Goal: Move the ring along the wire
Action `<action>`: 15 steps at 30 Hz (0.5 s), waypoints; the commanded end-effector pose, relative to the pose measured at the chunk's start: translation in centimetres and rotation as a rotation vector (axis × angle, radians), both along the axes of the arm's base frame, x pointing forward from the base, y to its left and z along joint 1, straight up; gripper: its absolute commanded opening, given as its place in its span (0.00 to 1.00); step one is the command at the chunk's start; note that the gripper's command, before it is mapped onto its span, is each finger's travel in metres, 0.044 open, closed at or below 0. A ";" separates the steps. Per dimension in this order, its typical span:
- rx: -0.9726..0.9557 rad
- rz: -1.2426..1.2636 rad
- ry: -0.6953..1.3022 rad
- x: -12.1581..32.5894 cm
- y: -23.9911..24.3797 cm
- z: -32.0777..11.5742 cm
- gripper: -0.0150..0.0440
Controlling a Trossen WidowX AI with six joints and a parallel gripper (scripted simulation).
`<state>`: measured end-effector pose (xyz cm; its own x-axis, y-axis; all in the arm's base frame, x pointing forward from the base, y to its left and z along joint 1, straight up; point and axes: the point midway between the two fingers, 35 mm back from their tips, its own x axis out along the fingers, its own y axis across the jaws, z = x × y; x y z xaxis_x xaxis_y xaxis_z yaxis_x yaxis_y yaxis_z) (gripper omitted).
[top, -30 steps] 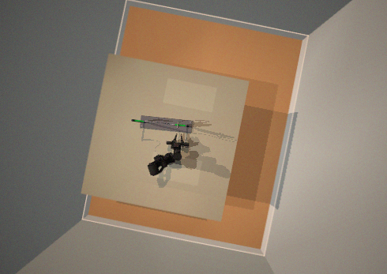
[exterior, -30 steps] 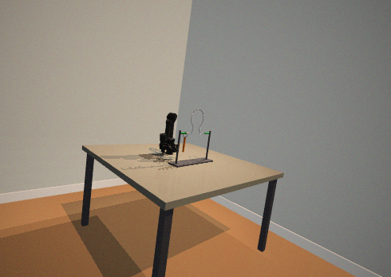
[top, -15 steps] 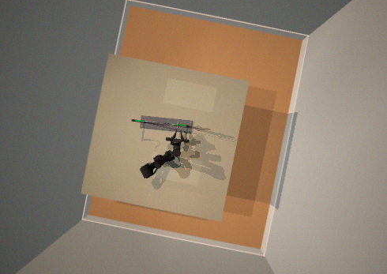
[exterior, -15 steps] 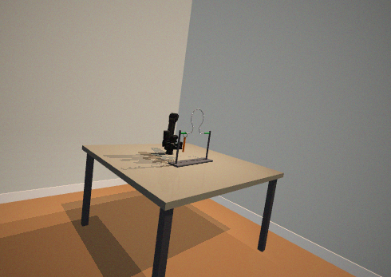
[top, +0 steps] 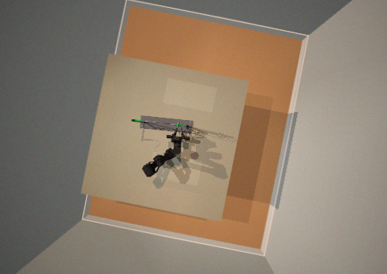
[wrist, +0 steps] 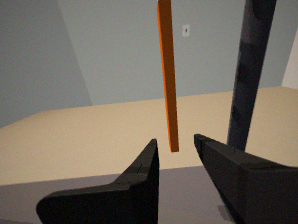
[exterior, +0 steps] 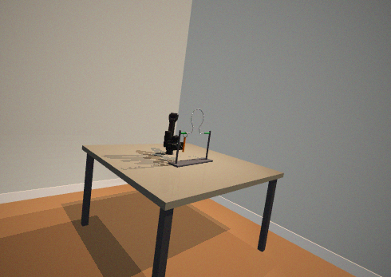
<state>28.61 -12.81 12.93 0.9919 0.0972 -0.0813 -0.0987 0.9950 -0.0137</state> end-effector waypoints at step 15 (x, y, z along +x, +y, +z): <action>-0.001 -0.004 -0.006 2.9 0.0 0.0 0.53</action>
